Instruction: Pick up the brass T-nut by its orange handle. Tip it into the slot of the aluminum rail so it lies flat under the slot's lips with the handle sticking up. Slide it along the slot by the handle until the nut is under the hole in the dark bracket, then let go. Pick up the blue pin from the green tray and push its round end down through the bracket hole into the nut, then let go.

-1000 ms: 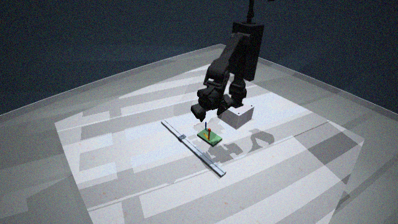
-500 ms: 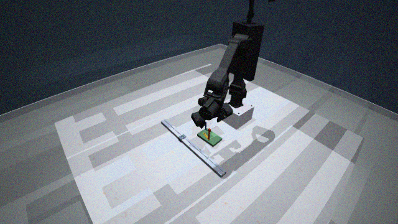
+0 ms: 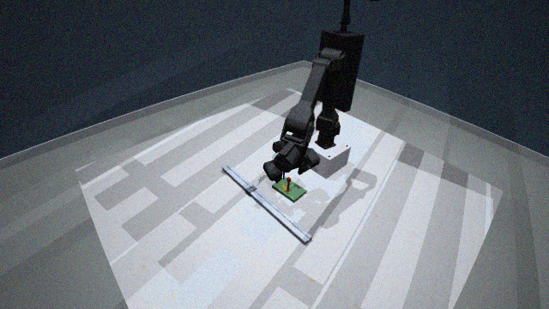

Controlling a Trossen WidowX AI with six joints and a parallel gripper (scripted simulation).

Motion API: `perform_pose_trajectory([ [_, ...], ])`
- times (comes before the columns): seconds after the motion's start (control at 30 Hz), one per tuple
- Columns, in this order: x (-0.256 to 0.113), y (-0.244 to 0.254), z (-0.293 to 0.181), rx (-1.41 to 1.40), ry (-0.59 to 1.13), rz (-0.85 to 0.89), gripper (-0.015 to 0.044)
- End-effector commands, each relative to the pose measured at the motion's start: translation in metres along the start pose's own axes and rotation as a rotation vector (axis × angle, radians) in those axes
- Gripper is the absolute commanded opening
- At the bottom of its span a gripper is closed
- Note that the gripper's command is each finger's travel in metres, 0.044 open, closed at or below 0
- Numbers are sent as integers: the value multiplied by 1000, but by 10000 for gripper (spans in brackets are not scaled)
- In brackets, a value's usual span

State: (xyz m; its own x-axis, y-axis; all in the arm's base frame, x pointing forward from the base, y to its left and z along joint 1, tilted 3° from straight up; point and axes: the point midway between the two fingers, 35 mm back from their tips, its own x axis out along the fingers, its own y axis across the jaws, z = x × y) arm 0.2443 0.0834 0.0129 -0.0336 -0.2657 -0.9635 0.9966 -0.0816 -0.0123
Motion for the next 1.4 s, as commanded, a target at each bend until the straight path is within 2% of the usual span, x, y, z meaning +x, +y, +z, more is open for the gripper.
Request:
perform_pose_trajectory([
  [0.0,8,0,-1,2,-5,1,440],
  [0.63,35,-1,-7,2,-6,0,440],
  [1.37,35,-1,-7,2,-6,0,-137],
])
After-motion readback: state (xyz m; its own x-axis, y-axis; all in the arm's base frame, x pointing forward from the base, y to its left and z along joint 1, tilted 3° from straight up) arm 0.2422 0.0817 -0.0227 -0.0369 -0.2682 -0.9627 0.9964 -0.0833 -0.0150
